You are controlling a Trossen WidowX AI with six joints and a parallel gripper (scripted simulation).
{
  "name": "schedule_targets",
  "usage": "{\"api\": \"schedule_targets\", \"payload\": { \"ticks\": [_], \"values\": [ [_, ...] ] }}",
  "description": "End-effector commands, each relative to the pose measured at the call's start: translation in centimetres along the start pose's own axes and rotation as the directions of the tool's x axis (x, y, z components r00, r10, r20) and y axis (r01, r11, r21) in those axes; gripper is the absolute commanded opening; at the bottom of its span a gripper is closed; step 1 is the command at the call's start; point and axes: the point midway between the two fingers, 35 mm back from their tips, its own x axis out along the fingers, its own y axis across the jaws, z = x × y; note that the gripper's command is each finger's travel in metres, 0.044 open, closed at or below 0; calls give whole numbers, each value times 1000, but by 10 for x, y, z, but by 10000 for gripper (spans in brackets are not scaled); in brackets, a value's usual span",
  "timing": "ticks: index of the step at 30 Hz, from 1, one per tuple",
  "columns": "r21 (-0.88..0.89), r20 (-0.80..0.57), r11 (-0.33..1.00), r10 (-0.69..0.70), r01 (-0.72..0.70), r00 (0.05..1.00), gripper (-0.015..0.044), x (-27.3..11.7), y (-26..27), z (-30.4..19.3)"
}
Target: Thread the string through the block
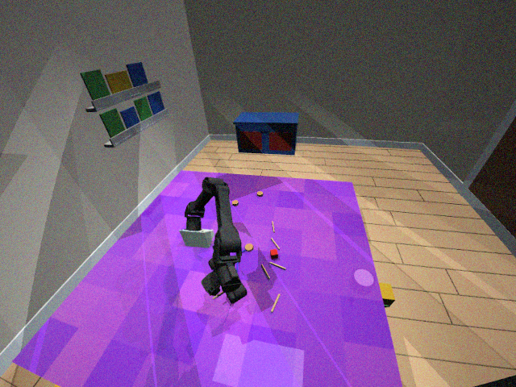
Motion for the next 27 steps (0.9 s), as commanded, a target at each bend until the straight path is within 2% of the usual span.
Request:
{"api": "schedule_targets", "payload": {
  "ticks": [1,27],
  "values": [
    [37,-2,999,-2,2,1000,0,1,4,-5],
    [285,-7,959,-1,3,1000,0,1,24,-33]
  ]
}}
